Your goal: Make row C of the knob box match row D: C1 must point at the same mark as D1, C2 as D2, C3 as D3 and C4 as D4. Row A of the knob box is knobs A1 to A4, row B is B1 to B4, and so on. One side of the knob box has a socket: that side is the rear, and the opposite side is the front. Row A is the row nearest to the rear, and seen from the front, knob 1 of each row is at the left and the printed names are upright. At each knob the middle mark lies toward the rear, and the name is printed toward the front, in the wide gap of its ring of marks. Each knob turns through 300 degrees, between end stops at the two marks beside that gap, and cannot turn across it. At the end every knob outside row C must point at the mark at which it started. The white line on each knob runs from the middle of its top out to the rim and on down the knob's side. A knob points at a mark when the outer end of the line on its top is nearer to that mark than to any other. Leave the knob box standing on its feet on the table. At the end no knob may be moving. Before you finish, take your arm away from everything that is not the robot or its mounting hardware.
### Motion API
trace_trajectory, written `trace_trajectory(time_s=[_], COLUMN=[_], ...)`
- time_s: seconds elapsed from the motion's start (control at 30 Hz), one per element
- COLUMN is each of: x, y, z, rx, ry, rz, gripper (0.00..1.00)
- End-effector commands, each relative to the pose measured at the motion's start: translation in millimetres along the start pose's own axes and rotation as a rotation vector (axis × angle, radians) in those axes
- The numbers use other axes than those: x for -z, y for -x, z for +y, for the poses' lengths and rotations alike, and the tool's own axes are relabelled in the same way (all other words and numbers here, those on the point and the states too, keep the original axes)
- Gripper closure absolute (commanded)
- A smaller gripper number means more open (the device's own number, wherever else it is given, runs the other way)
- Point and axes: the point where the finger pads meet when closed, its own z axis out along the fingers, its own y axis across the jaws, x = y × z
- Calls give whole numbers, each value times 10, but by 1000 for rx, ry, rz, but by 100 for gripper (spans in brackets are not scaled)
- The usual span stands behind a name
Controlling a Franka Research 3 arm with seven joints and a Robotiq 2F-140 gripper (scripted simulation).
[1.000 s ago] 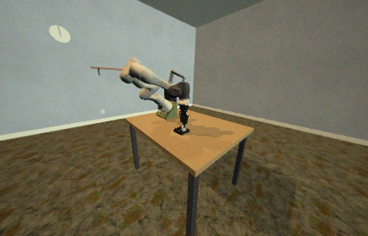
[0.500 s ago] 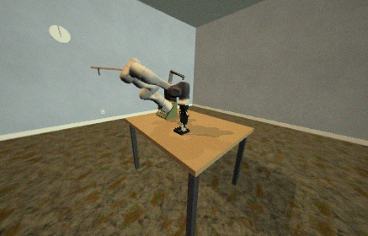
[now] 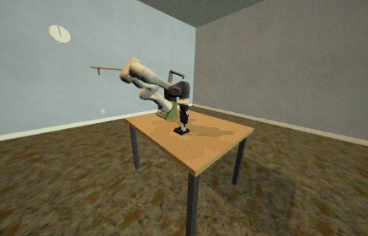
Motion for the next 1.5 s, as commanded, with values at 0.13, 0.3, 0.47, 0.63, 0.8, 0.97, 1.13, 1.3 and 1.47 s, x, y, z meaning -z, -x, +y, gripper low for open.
trace_trajectory(time_s=[0.13, 0.3, 0.47, 0.63, 0.8, 0.97, 1.13, 1.3, 1.47], x=[192, 303, 327, 329, 329, 345, 403, 612, 930], y=[8, 8, 8, 8, 8, 8, 8, 8, 8], z=[14, 13, 13, 13, 13, 13, 13, 13, 13], rx=[1, 1, 1, 1, 1, 1, 1, 1, 1], ry=[1, 1, 1, 1, 1, 1, 1, 1, 1], rz=[0, 0, 0, 0, 0, 0, 0, 0, 0], gripper=[88, 88, 88, 88, 88, 0, 0, 0, 0])
